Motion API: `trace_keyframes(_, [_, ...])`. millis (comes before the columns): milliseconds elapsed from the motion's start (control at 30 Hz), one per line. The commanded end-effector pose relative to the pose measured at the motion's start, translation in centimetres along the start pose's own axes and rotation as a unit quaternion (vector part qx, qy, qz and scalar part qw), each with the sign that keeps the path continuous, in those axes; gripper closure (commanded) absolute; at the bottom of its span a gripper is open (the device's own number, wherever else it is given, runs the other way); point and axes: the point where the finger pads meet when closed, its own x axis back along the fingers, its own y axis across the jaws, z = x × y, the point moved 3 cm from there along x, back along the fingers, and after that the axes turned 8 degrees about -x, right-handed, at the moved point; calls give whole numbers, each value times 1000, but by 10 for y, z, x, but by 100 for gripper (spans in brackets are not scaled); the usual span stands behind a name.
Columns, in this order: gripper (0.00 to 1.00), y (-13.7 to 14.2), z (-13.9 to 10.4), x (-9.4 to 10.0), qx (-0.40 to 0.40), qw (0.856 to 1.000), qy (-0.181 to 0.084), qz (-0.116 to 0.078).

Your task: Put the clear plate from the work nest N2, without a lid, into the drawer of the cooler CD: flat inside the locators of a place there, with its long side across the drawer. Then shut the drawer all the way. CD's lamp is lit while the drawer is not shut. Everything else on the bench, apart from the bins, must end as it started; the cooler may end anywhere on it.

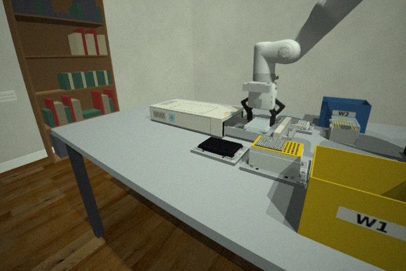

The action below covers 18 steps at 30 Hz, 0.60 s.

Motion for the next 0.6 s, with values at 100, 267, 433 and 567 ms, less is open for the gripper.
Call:
trace_keyframes(100, [100,1,0,-7,0,1000,8,-1])
trace_keyframes(267, [100,1,0,-15,0,1000,8,-1])
trace_keyframes(433, [100,2,0,-15,0,1000,8,-1])
trace_keyframes(567, [100,2,0,-15,0,1000,8,-1])
